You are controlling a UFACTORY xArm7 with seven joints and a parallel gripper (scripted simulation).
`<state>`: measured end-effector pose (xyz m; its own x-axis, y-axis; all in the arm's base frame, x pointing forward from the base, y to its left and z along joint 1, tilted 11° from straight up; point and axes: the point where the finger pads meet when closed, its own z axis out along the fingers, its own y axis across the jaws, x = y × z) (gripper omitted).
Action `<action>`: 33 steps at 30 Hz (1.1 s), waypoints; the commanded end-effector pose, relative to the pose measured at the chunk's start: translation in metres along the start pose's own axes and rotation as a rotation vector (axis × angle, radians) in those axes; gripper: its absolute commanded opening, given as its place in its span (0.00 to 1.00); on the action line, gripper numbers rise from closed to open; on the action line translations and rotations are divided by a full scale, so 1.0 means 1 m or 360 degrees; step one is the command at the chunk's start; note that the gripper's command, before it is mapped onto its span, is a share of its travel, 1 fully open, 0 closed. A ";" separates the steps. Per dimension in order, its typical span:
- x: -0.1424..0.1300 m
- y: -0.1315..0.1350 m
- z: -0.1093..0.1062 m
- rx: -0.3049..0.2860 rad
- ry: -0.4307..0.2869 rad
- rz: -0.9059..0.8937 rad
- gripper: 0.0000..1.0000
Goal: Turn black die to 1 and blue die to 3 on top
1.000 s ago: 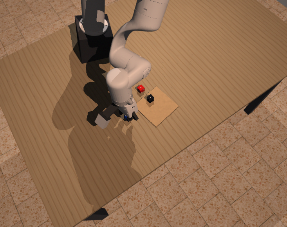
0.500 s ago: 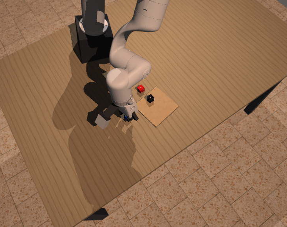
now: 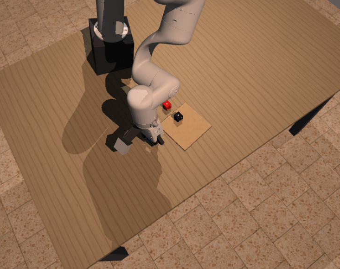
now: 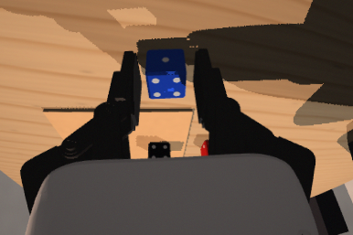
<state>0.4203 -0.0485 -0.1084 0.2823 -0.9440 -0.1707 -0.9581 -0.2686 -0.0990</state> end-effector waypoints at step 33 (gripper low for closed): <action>0.001 -0.002 0.006 0.0007 0.0004 0.0001 0.42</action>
<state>0.4212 -0.0474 -0.1152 0.2824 -0.9441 -0.1701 -0.9580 -0.2684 -0.1004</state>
